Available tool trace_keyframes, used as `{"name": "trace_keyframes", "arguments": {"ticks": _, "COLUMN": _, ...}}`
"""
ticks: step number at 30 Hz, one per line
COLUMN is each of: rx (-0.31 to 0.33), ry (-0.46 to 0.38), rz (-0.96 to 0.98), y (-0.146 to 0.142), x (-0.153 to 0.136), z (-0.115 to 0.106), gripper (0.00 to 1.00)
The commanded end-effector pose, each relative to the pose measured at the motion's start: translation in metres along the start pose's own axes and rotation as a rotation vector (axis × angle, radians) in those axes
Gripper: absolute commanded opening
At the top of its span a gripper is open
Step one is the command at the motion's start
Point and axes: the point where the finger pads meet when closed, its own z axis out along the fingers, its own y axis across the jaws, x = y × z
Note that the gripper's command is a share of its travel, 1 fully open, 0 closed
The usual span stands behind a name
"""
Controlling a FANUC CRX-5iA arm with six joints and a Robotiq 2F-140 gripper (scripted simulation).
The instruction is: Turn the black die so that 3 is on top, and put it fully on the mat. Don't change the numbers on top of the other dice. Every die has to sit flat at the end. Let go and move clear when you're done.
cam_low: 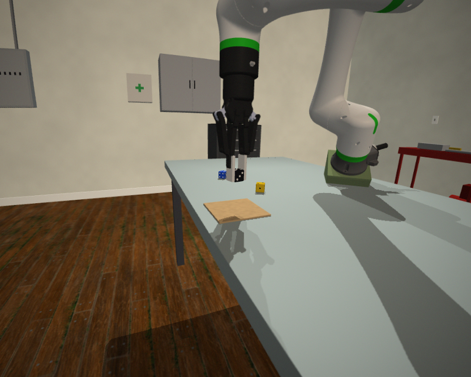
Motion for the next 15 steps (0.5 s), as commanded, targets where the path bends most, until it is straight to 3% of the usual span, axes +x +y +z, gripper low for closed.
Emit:
{"name": "trace_keyframes", "arguments": {"ticks": 1, "rx": -0.001, "ry": 0.000, "rz": 0.000, "y": 0.000, "x": 0.000, "z": 0.010, "gripper": 0.24}}
{"name": "trace_keyframes", "arguments": {"ticks": 10, "rx": -0.001, "ry": 0.000, "rz": 0.000, "y": 0.000, "x": 0.000, "z": 0.053, "gripper": 0.24}}
{"name": "trace_keyframes", "arguments": {"ticks": 15, "rx": -0.001, "ry": 0.000, "rz": 0.000, "y": 0.000, "x": 0.000, "z": 0.066, "gripper": 0.24}}
